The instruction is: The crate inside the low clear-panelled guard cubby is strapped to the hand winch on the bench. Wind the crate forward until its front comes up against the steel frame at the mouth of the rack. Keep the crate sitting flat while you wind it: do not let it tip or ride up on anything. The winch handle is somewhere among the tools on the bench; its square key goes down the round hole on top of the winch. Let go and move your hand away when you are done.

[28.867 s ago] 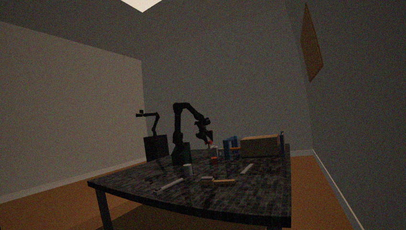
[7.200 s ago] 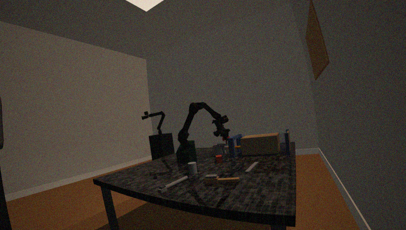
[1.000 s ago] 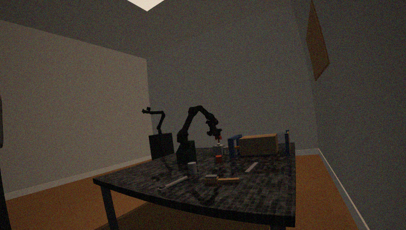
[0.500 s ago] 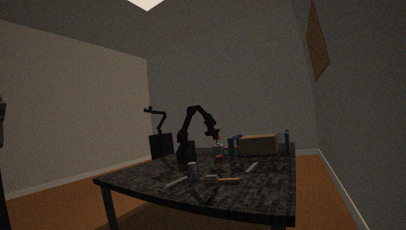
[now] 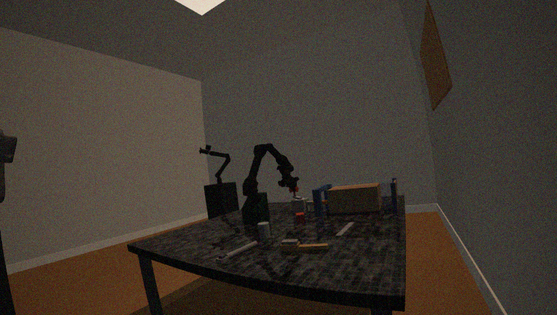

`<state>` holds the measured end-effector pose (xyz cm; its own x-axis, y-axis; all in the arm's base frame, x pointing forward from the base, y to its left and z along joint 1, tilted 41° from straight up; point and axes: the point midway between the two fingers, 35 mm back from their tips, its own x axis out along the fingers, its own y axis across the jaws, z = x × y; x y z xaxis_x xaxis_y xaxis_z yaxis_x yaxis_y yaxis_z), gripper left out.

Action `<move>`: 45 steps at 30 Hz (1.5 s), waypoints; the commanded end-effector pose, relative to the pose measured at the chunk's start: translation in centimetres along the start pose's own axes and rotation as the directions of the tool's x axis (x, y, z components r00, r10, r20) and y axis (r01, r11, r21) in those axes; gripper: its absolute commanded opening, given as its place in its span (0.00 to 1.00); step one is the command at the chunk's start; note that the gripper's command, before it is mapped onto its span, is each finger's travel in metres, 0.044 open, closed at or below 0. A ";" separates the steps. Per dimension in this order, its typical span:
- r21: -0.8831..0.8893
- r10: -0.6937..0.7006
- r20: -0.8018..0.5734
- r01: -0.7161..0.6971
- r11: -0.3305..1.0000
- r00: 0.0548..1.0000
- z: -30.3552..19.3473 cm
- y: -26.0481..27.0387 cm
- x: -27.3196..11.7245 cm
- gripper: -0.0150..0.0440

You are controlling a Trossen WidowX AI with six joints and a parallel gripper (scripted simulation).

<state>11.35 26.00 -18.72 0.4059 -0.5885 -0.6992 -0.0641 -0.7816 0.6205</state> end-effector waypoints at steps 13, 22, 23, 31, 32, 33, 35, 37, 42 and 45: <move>-0.016 0.017 0.015 -0.017 1.000 1.000 1.5 2.4 -0.5 0.25; -0.016 0.018 0.015 -0.018 1.000 1.000 1.9 3.5 -0.6 0.25; -0.016 0.018 0.015 -0.018 1.000 1.000 1.9 3.5 -0.6 0.25; -0.017 0.019 0.015 -0.019 1.000 1.000 2.1 4.5 -0.8 0.25; -0.017 0.019 0.015 -0.019 1.000 1.000 2.2 4.7 -0.8 0.25; -0.017 0.019 0.015 -0.019 1.000 1.000 2.2 4.8 -0.8 0.25; -0.017 0.019 0.015 -0.019 1.000 1.000 2.2 5.0 -0.8 0.25; -0.017 0.019 0.015 -0.019 1.000 1.000 2.2 5.3 -0.8 0.25; -0.017 0.020 0.015 -0.020 1.000 1.000 2.3 5.9 -0.8 0.25; -0.018 0.020 0.015 -0.020 1.000 1.000 2.3 6.3 -0.8 0.25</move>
<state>8.73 22.25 -15.68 0.3949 -0.5857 -0.7078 -0.0551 -0.7841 0.6181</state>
